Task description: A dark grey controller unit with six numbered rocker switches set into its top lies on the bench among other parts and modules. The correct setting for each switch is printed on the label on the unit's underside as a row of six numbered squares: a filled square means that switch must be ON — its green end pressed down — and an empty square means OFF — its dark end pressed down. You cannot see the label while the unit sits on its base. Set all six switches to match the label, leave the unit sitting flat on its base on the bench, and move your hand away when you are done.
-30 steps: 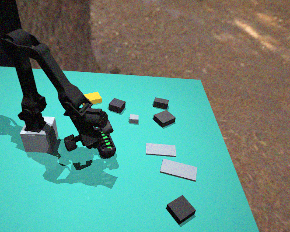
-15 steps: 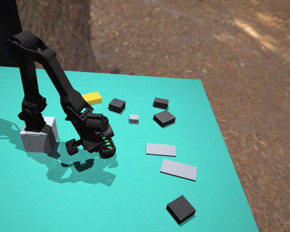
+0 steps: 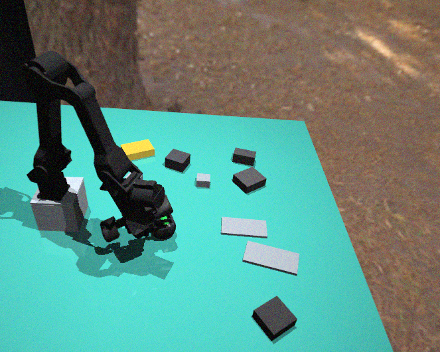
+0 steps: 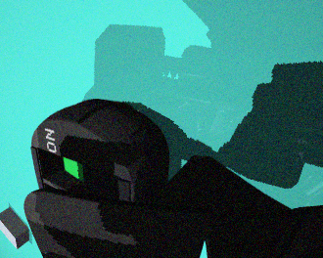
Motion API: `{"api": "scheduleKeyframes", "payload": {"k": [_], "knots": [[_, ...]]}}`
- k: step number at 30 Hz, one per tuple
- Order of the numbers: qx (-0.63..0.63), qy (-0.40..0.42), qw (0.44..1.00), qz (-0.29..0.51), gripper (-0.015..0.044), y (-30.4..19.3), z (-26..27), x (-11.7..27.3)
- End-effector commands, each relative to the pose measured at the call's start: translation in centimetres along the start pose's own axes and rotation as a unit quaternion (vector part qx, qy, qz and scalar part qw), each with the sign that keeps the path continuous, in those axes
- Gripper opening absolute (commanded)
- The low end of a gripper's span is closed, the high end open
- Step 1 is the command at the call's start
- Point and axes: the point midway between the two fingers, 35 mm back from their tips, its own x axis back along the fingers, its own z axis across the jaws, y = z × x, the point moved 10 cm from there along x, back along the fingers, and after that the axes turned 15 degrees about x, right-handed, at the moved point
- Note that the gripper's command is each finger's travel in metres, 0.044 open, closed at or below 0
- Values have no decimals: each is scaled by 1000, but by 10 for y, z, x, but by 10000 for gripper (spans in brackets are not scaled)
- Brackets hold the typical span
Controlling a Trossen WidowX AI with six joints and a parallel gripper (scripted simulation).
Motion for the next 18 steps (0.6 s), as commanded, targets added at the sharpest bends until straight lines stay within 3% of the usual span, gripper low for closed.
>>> {"api": "scheduleKeyframes", "payload": {"k": [1, 18], "knots": [[1, -2, 1000, 7, 0, -3, -4, -7], [1, -2, 1000, 8, 0, -2, 0, -10]]}}
